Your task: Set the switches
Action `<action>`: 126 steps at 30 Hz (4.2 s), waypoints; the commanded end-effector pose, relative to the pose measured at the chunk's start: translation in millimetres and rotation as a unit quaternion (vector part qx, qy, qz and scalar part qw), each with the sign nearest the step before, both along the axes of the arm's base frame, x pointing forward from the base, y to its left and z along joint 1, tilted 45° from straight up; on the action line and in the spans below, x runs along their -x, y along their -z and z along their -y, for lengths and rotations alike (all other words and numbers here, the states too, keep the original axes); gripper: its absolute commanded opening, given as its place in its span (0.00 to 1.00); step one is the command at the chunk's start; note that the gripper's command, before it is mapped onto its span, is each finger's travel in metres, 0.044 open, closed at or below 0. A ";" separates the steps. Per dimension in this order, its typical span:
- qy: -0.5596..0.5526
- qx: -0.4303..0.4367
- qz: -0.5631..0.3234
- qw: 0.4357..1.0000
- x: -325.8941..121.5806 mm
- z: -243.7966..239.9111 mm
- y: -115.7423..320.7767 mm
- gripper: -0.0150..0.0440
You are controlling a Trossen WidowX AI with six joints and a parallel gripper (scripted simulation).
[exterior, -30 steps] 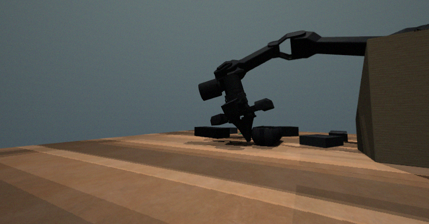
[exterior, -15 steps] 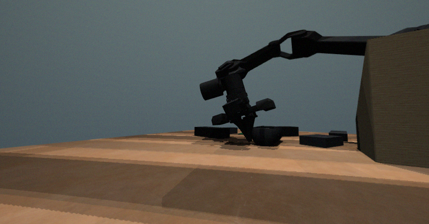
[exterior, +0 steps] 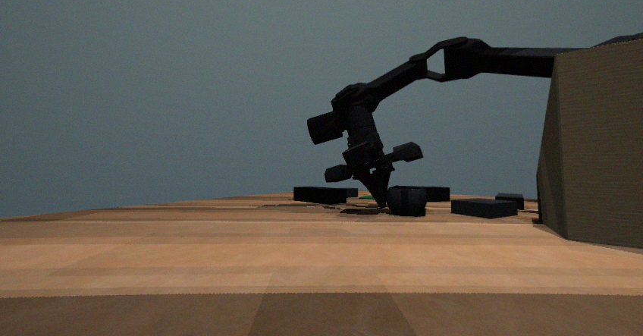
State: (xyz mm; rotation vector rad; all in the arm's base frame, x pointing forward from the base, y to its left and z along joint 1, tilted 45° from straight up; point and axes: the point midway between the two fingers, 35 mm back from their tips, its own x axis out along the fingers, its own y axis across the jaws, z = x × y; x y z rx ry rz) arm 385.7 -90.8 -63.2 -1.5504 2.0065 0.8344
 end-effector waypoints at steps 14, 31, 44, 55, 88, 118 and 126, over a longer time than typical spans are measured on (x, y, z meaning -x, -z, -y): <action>0.003 0.002 -0.010 1.000 25.5 4.6 2.3 0.25; 0.003 0.002 -0.011 1.000 46.7 5.1 2.6 0.25; 0.003 0.002 -0.011 1.000 46.9 5.1 2.6 0.25; 0.003 0.002 -0.011 1.000 46.9 5.1 2.6 0.25; -0.008 0.001 -0.020 1.000 -18.0 -35.3 -35.6 0.25; -0.154 0.007 -0.168 0.974 38.5 -24.6 -7.7 0.25; -0.155 0.007 -0.168 0.974 38.4 -15.4 1.4 0.25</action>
